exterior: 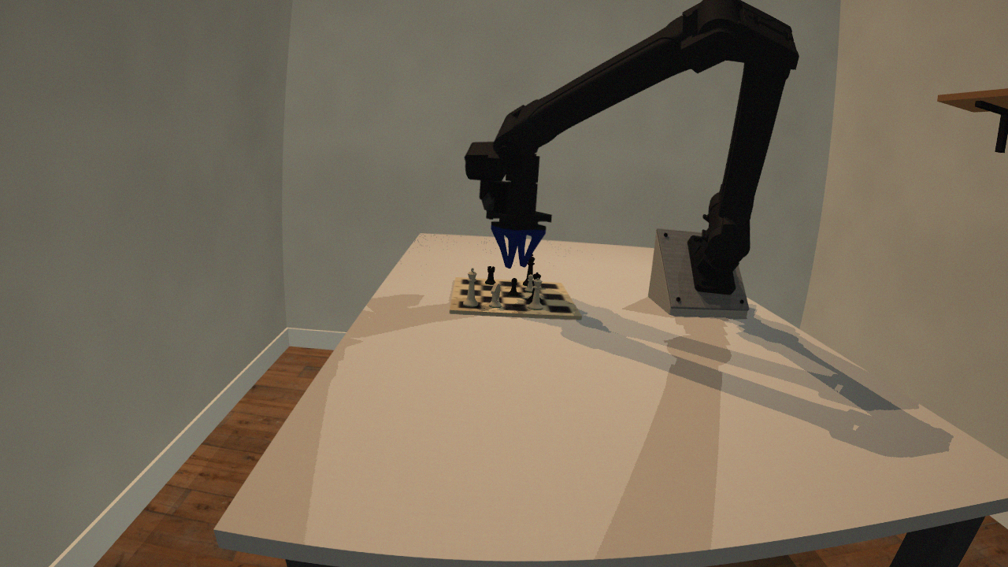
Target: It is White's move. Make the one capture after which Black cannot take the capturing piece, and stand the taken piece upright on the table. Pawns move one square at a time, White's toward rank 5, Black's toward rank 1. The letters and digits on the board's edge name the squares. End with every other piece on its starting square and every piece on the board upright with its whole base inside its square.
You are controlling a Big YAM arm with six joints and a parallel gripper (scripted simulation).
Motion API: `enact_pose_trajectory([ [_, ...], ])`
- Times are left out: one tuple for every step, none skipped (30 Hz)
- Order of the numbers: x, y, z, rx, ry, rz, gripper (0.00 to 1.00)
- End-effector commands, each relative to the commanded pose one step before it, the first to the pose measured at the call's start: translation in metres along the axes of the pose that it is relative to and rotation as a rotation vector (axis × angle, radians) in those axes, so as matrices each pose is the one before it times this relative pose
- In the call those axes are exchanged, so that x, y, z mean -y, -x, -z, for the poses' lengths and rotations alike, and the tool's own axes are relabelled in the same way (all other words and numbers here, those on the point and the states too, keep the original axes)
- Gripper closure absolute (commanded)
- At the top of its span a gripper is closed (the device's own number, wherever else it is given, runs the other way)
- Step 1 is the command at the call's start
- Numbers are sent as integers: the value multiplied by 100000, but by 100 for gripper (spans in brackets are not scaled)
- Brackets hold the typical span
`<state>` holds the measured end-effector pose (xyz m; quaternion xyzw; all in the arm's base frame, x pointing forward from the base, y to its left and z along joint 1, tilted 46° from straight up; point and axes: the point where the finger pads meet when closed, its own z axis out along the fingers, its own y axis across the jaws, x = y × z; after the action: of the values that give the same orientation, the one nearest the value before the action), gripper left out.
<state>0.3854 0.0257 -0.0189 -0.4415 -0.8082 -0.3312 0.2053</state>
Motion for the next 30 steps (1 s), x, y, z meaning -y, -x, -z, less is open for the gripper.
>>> enact_pose_trajectory([
  [-42,330,-560,-142,176,-1198,68],
  [-374,737,711,1488,1740,-272,68],
  [223,-469,-630,-921,-1083,213,68],
  [145,-337,-480,-651,-793,198,68],
  [1,-2,-103,-3,-1,-2,68],
  [1,-2,-95,-3,-1,-2,68],
  [1,-2,-87,-3,-1,-2,68],
  [2,0,-79,3,-7,-2,68],
  [-7,4,-66,15,1,13,68],
  [-180,193,148,416,449,111,68],
  [66,174,144,269,430,-441,68],
  [158,-20,-64,-93,-58,-331,68],
  [82,-133,-182,-256,-323,29,68],
  [-40,-83,-122,-126,-195,226,68],
  [-115,-23,-41,-5,-70,262,68],
  [-134,40,60,71,65,215,68],
  [0,0,0,0,0,0,68],
  [0,0,0,0,0,0,68],
  [51,132,122,227,331,440,68],
  [7,-2,-29,25,3,22,68],
  [29,-43,-23,-126,-117,-141,68],
  [35,-47,-9,-159,-133,-189,68],
  [6,-6,-1,-18,-21,-26,68],
  [0,0,0,0,0,0,68],
  [0,0,0,0,0,0,68],
  [0,0,0,0,0,-1,68],
  [0,0,0,0,0,0,68],
  [0,0,0,0,0,0,68],
  [0,0,0,0,0,0,68],
  [0,0,0,0,0,0,68],
])
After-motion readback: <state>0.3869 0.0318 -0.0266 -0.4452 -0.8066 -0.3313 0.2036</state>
